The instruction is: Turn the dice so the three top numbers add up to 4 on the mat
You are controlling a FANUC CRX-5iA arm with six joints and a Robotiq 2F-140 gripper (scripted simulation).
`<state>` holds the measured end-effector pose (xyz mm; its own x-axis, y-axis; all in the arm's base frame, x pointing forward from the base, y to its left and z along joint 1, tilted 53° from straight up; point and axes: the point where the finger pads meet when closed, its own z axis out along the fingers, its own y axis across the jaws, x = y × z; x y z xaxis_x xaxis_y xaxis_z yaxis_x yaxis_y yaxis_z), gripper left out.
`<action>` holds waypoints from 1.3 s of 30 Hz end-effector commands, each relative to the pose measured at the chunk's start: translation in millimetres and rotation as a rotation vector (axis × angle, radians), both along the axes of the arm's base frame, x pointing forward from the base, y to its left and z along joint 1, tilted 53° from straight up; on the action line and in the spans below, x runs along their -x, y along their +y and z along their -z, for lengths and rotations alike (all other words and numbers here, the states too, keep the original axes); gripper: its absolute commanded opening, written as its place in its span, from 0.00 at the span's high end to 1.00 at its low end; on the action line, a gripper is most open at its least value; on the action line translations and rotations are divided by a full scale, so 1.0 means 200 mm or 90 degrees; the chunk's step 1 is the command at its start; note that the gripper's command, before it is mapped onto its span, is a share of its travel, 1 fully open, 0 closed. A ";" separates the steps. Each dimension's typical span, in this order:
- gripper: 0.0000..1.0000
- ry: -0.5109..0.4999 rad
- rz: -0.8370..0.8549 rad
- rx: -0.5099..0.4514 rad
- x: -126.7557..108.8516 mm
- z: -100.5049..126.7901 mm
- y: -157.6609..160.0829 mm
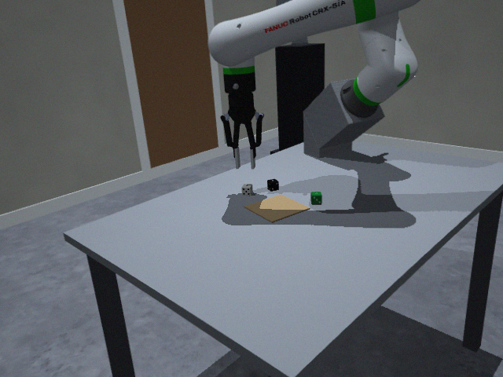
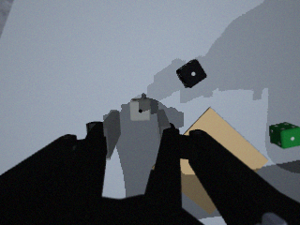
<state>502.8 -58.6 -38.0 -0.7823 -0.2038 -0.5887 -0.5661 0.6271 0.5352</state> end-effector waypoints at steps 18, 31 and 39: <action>0.72 0.000 0.000 0.000 0.00 0.00 0.00; 0.72 0.000 0.000 0.000 -0.01 0.03 0.04; 0.72 0.000 0.000 0.000 -0.03 0.07 0.08</action>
<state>508.3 -43.4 -50.1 -0.7825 -0.2037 -0.5884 -0.5658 0.6271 0.5354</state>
